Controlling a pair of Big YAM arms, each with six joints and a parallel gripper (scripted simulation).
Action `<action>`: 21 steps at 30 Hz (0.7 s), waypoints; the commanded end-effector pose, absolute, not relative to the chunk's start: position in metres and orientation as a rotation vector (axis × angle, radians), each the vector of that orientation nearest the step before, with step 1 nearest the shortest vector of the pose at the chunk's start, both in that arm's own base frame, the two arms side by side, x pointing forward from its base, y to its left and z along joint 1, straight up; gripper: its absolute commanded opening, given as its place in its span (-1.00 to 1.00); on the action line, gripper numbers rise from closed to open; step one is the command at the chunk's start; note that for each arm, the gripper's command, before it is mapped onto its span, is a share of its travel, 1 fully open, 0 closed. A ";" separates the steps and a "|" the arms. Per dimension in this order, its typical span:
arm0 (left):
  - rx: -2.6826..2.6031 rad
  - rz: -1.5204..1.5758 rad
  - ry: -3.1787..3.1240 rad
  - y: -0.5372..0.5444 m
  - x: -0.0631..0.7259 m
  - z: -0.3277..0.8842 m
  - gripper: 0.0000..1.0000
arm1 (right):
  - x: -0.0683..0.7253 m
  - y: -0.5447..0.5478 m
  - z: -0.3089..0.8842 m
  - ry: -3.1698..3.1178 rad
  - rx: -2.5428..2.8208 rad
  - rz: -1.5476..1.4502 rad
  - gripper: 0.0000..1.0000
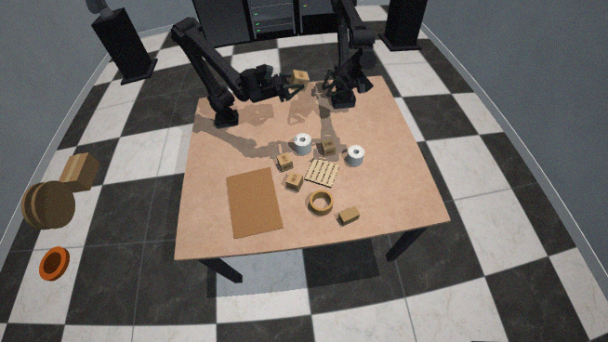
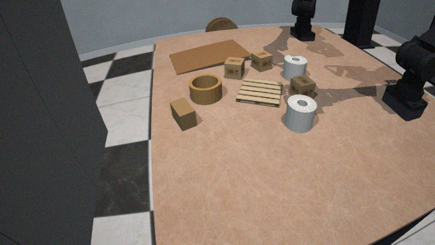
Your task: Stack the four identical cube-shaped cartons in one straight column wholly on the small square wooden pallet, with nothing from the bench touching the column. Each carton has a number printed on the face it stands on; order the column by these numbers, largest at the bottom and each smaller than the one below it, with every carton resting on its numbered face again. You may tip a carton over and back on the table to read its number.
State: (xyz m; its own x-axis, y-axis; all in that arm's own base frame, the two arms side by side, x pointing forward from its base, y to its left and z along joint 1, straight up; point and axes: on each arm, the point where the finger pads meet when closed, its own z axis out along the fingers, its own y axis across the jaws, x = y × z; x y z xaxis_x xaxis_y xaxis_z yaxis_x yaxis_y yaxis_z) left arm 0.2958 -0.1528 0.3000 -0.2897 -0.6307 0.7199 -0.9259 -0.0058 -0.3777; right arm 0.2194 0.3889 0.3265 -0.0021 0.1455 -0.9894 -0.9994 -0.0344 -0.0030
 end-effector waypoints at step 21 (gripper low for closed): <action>1.053 1.620 -3.128 -0.106 0.422 0.365 1.00 | 0.218 0.387 0.343 1.058 -1.118 1.301 0.00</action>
State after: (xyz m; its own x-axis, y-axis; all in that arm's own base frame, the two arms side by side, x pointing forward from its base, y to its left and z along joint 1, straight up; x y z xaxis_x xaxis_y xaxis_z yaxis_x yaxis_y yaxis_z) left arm 0.3925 -0.1129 0.3237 -0.6866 -0.7271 0.0003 -0.4162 0.3927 -0.8201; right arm 0.2194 0.3889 0.3264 -0.0025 0.1451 -0.9894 -0.9994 -0.0344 -0.0025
